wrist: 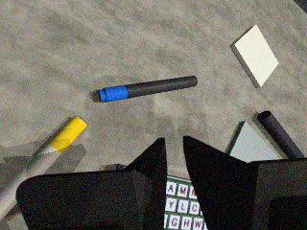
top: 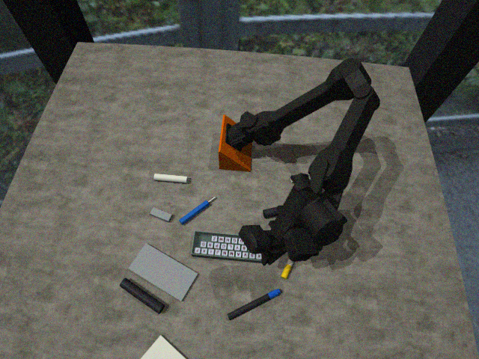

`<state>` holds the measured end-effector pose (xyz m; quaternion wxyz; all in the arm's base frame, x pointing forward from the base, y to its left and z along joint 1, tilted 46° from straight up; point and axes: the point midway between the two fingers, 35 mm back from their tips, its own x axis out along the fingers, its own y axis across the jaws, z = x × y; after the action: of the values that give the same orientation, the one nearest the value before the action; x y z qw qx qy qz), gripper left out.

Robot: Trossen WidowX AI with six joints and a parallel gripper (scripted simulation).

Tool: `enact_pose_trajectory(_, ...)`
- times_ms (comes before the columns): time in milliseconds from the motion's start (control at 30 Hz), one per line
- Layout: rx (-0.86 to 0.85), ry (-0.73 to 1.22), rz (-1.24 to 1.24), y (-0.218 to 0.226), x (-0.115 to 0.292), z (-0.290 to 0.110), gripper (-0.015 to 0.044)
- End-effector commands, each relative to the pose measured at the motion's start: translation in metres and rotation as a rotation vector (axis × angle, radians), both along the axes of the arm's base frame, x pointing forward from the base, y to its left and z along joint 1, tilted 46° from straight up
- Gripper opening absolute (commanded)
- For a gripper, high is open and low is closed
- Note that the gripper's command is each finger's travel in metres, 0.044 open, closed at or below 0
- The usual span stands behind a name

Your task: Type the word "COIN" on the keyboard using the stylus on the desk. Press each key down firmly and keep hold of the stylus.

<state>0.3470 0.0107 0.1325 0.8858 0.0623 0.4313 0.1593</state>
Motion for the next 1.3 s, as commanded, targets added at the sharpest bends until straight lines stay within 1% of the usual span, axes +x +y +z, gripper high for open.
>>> enact_pose_trajectory(0,0.223,0.359,0.069,0.008,-0.020,-0.047,0.0000)
enact_pose_trajectory(133,0.433,0.599,0.076,0.015,-0.034,-0.065,0.0000)
enact_pose_trajectory(200,0.473,0.637,0.074,0.016,-0.035,-0.067,0.0000)
enact_pose_trajectory(667,0.473,0.637,0.074,0.016,-0.035,-0.067,0.0000)
enact_pose_trajectory(733,0.471,0.637,0.073,0.009,-0.035,-0.074,0.0000)
enact_pose_trajectory(867,0.470,0.637,0.073,-0.024,-0.037,-0.109,0.0000)
enact_pose_trajectory(1267,0.470,0.637,0.073,-0.028,-0.038,-0.112,0.0000)
